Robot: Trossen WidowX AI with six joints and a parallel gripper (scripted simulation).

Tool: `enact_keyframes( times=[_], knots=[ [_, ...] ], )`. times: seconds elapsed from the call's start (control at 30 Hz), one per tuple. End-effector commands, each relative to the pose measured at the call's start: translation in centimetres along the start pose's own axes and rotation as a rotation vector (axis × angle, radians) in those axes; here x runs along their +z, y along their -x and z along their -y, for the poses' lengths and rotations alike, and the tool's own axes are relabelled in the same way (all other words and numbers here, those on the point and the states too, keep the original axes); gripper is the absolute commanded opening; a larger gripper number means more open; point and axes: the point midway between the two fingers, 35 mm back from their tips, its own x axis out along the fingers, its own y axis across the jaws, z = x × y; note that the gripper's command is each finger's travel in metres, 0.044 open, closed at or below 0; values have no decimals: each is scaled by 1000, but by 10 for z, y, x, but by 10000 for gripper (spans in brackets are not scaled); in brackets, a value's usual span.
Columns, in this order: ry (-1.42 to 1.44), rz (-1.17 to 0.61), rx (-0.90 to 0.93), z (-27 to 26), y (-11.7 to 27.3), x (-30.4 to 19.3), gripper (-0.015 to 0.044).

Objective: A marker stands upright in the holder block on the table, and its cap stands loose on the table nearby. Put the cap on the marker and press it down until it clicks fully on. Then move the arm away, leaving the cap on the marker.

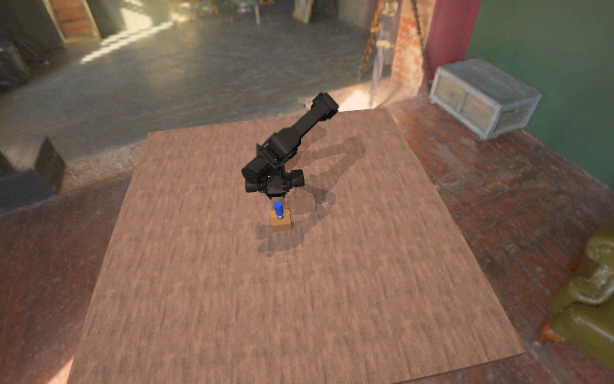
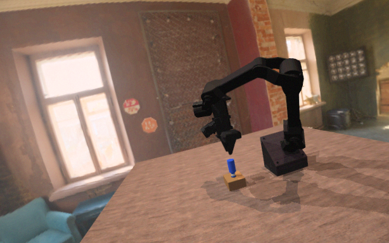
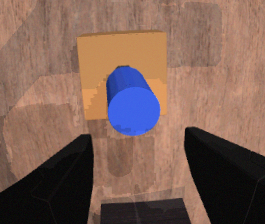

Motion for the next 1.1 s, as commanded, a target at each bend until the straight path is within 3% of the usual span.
enact_keyframes(
  times=[0.0, 0.13, 1.07],
  knots=[
    [4, -1, -1, 1, 0, 0, 99],
    [4, -1, -1, 1, 0, 0, 0],
    [5, -1, -1, 0, -29, 0, 0]
  ],
)
